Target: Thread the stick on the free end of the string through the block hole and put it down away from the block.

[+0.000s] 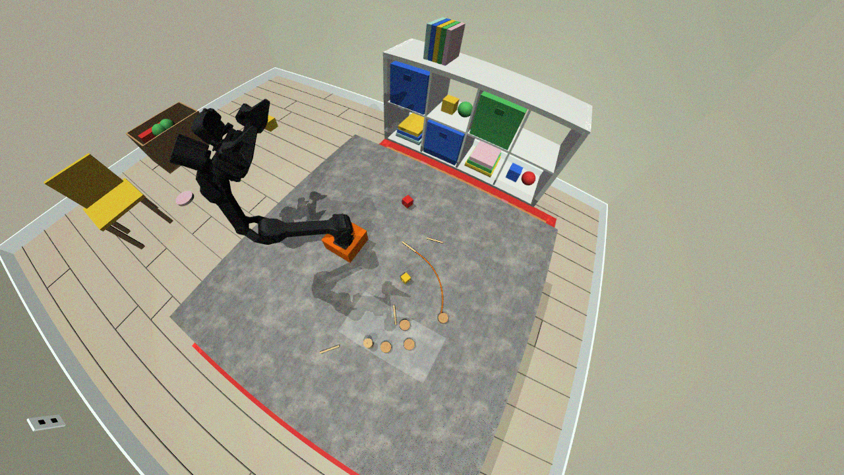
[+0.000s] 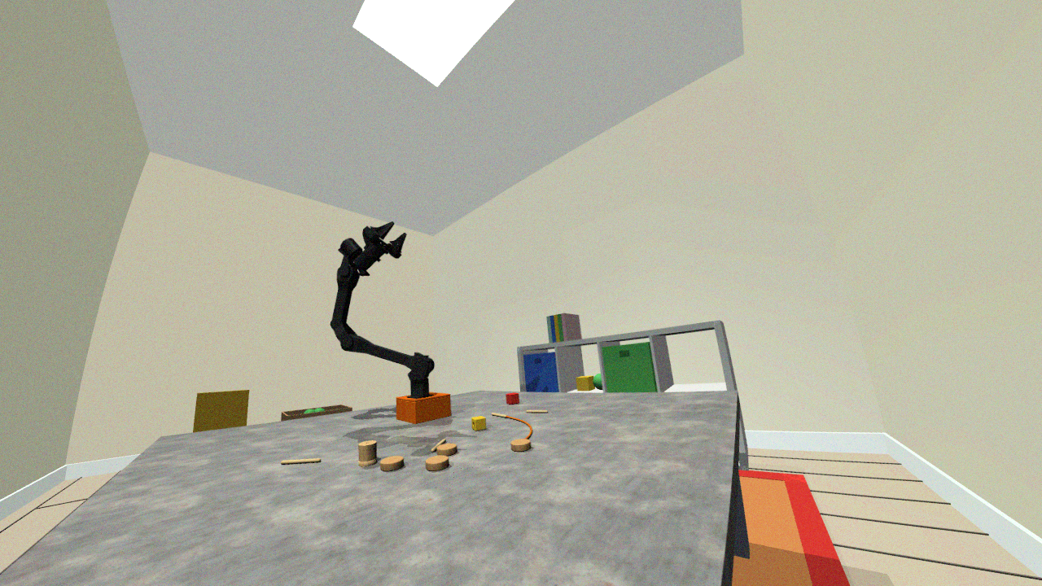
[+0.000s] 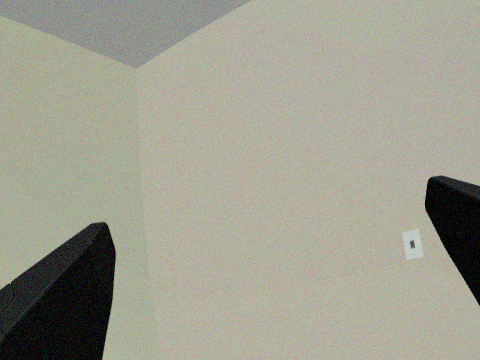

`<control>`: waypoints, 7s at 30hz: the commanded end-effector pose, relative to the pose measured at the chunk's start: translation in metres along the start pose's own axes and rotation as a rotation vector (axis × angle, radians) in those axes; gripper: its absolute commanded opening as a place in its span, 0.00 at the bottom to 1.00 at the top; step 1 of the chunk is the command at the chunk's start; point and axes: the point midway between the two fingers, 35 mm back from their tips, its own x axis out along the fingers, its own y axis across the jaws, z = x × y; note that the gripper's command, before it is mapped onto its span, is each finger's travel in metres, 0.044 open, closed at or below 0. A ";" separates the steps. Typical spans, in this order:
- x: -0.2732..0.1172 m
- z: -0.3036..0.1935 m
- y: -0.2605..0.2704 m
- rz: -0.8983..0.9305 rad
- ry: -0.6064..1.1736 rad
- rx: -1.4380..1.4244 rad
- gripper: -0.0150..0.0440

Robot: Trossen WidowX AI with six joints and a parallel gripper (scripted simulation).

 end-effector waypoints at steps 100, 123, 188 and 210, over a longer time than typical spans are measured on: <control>-0.114 -0.633 -0.100 1.080 2.026 -0.539 0.25; -0.114 -0.633 -0.100 1.080 2.026 -0.539 0.48; -0.068 -0.669 0.022 2.363 0.970 -1.153 0.47; -0.087 -0.697 0.022 2.363 0.970 -1.152 0.47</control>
